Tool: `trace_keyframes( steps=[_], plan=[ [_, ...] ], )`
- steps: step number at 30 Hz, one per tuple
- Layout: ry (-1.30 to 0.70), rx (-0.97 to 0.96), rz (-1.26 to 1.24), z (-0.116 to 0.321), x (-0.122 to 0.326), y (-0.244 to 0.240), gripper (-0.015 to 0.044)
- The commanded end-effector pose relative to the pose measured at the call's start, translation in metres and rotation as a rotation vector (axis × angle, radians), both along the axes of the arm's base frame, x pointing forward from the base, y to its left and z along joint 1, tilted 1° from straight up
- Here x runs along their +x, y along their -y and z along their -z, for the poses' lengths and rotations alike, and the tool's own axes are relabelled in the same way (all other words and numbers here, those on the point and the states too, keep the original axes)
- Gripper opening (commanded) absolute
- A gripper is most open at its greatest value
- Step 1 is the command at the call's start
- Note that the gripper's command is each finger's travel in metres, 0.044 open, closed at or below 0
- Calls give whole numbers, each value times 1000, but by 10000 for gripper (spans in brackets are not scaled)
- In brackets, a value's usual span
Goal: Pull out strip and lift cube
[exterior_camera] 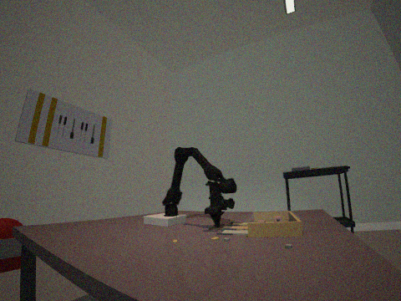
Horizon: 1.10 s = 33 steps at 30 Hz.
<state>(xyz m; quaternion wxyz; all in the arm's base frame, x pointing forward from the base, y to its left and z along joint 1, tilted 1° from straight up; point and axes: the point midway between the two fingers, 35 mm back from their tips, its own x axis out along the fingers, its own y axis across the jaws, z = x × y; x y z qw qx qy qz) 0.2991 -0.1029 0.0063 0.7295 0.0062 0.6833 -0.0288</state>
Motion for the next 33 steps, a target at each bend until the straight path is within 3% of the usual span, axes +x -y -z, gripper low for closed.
trace_keyframes(
  steps=[1,33],
  plan=[
    [-30,11,-3,7,-14,-3,0],
    [-35,11,-3,10,-61,-5,0]
  ],
)
